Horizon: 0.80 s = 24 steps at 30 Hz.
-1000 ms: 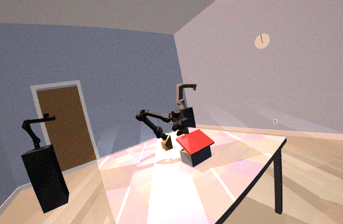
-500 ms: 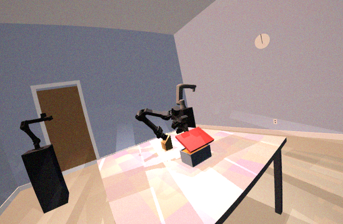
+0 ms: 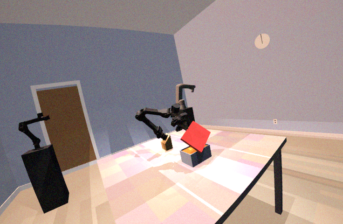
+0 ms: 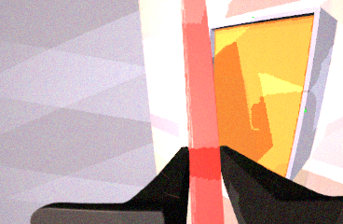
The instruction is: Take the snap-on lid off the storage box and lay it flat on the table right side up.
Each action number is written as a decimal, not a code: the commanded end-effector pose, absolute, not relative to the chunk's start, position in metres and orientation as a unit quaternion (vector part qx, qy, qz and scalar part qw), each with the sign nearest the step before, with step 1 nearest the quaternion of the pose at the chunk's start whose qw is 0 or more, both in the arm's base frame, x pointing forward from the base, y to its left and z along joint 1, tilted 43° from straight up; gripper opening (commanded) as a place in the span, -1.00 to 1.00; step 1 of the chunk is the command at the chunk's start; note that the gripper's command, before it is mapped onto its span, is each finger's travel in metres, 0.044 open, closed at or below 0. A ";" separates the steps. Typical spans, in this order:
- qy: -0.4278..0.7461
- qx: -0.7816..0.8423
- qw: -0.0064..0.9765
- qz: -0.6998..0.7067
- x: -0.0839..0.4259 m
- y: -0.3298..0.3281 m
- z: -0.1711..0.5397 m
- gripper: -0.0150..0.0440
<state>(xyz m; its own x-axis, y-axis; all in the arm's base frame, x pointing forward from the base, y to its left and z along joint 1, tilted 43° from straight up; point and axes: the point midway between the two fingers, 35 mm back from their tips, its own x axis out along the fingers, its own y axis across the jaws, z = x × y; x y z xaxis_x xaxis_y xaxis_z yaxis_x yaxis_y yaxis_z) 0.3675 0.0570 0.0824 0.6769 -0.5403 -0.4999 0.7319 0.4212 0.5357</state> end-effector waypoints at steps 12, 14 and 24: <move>0.124 0.382 0.833 -0.380 0.366 0.050 0.096 -0.49; 0.124 0.382 0.833 -0.380 0.366 0.048 0.098 -0.49; 0.124 0.382 0.834 -0.380 0.364 0.033 0.112 -0.49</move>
